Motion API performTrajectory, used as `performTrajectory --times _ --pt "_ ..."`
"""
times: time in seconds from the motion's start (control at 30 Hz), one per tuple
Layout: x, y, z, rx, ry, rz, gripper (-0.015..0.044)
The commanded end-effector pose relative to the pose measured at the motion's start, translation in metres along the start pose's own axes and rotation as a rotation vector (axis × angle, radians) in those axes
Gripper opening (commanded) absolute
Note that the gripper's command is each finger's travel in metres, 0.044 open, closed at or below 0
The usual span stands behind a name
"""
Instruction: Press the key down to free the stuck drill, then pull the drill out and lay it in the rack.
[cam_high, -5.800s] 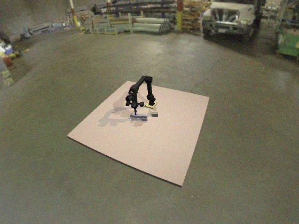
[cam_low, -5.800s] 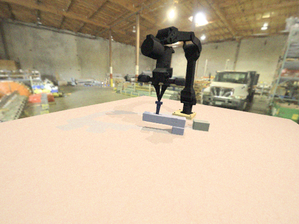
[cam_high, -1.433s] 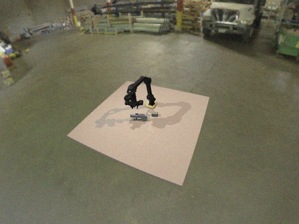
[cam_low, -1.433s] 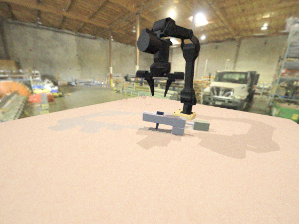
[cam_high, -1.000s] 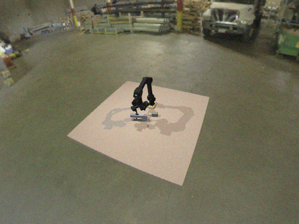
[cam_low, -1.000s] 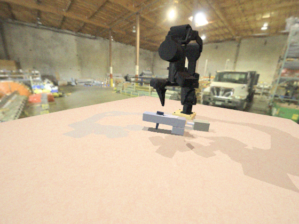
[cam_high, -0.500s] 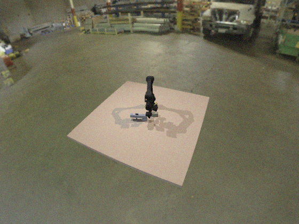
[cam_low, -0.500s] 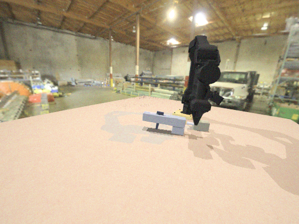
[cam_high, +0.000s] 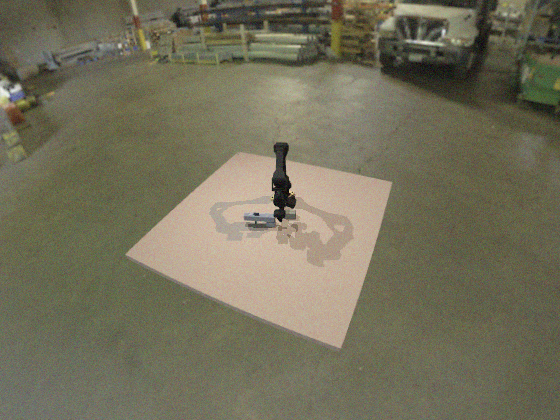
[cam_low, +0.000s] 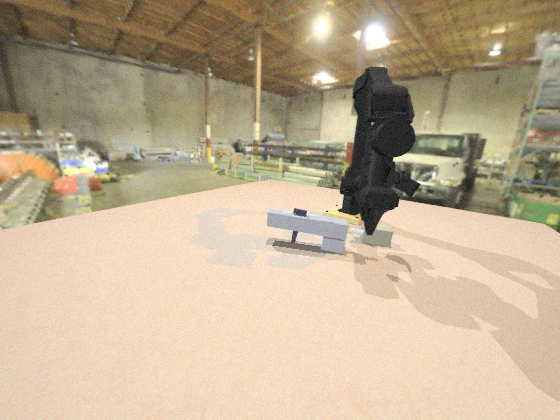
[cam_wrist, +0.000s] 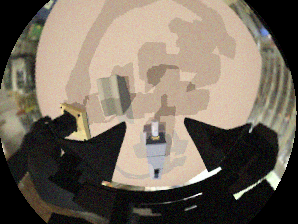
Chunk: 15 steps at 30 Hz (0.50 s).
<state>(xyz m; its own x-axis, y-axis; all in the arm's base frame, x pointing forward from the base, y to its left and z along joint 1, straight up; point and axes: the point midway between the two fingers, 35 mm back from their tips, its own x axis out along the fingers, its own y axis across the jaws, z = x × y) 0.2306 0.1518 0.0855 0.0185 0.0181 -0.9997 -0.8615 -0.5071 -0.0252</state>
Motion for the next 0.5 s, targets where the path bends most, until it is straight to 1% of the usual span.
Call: performTrajectory --times 0.0,0.47 --pt "0.004 0.0 -0.002 -0.003 0.003 -0.003 0.044" --pt "0.026 -0.001 -0.008 -0.003 0.004 -0.003 0.044"
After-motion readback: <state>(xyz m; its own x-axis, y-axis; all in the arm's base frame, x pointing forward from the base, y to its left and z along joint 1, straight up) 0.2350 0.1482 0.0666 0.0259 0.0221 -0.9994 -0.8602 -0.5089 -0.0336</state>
